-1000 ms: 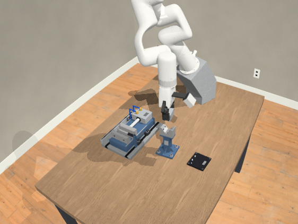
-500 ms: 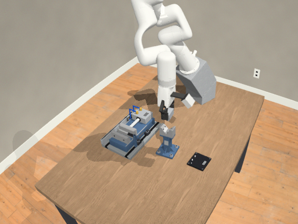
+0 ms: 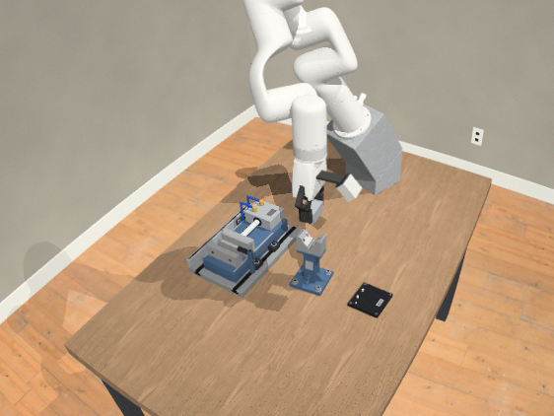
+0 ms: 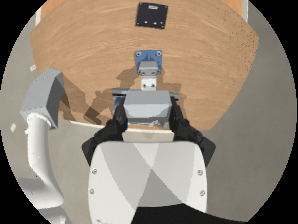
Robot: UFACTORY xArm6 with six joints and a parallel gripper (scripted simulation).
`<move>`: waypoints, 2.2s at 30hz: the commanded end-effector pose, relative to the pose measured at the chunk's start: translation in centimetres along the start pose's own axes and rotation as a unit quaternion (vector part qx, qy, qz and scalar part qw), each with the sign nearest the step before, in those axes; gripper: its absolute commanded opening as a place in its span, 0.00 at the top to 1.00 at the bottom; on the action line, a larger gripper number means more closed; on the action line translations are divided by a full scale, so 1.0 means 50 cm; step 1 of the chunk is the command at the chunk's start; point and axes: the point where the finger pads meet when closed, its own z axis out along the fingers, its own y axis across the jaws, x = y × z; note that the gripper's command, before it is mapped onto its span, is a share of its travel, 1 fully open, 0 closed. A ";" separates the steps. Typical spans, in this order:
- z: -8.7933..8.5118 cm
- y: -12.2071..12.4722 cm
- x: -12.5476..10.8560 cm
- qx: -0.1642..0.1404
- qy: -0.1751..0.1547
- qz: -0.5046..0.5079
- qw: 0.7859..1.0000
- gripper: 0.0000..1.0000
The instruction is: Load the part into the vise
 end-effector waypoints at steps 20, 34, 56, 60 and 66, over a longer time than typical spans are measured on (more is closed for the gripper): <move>-0.002 0.002 0.000 -0.001 0.001 0.001 1.000 1.00; 0.000 0.001 0.001 -0.002 0.022 0.001 1.000 1.00; 0.000 0.001 -0.001 -0.001 0.090 0.001 0.996 1.00; 0.000 0.001 -0.002 -0.001 0.108 0.001 0.994 1.00; 0.001 0.001 -0.003 -0.001 0.135 0.001 0.991 1.00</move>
